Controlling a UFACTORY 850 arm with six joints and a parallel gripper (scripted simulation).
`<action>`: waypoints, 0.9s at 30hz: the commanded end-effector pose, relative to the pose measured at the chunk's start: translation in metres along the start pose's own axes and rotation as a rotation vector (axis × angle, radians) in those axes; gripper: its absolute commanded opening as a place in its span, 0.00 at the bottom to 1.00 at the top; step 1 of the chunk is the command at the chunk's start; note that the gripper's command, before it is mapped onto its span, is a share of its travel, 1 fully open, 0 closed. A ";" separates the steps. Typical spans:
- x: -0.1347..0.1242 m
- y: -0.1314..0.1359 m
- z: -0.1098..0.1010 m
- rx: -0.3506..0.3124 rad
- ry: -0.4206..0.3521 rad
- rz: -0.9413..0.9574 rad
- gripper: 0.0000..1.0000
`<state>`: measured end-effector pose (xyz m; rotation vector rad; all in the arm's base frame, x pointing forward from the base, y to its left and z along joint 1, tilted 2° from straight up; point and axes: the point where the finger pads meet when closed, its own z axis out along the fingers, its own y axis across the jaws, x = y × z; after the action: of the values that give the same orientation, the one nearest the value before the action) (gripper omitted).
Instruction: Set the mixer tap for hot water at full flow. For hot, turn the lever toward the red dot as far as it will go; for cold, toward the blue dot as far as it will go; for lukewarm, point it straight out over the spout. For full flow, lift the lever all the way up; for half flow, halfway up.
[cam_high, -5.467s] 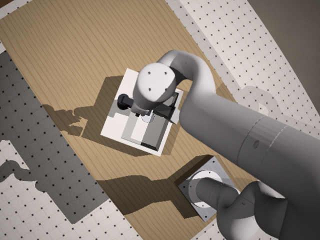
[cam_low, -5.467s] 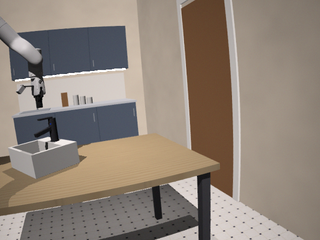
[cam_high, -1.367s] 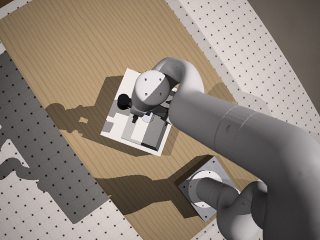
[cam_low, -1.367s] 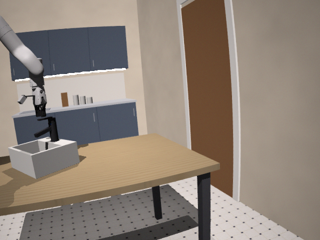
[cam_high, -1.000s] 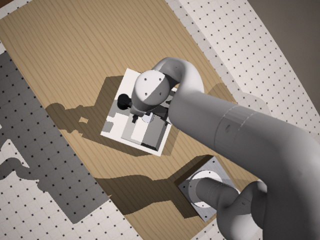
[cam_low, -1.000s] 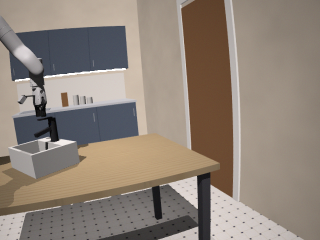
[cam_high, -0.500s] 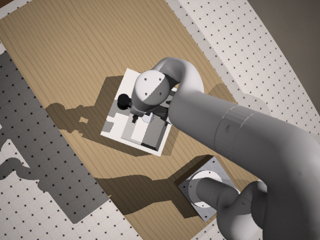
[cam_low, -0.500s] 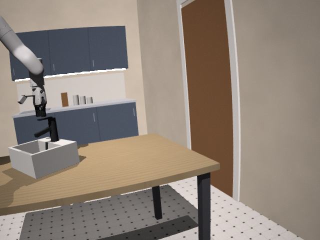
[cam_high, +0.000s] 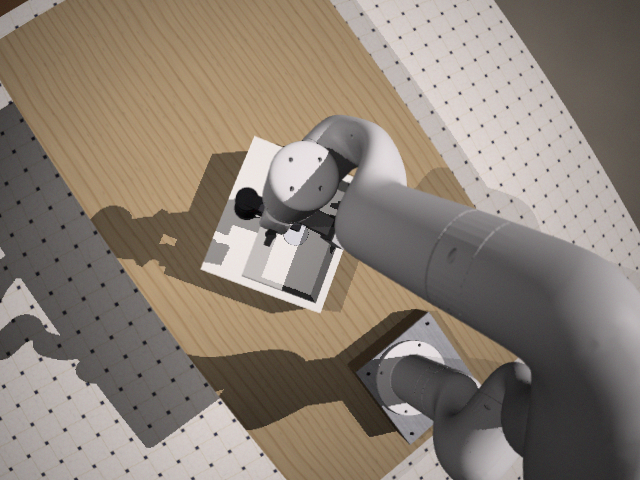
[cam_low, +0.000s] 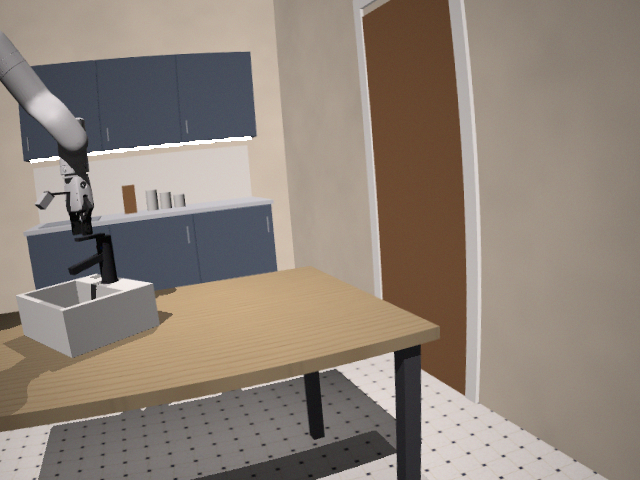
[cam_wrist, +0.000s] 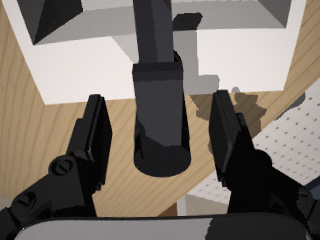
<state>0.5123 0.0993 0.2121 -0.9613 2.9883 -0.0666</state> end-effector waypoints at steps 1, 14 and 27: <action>-0.001 0.000 0.003 0.001 -0.002 0.000 0.65; -0.001 0.000 0.014 0.001 -0.002 0.000 0.65; -0.001 0.000 0.026 0.001 -0.002 0.000 0.65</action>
<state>0.5126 0.0984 0.1893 -0.9614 2.9883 -0.0666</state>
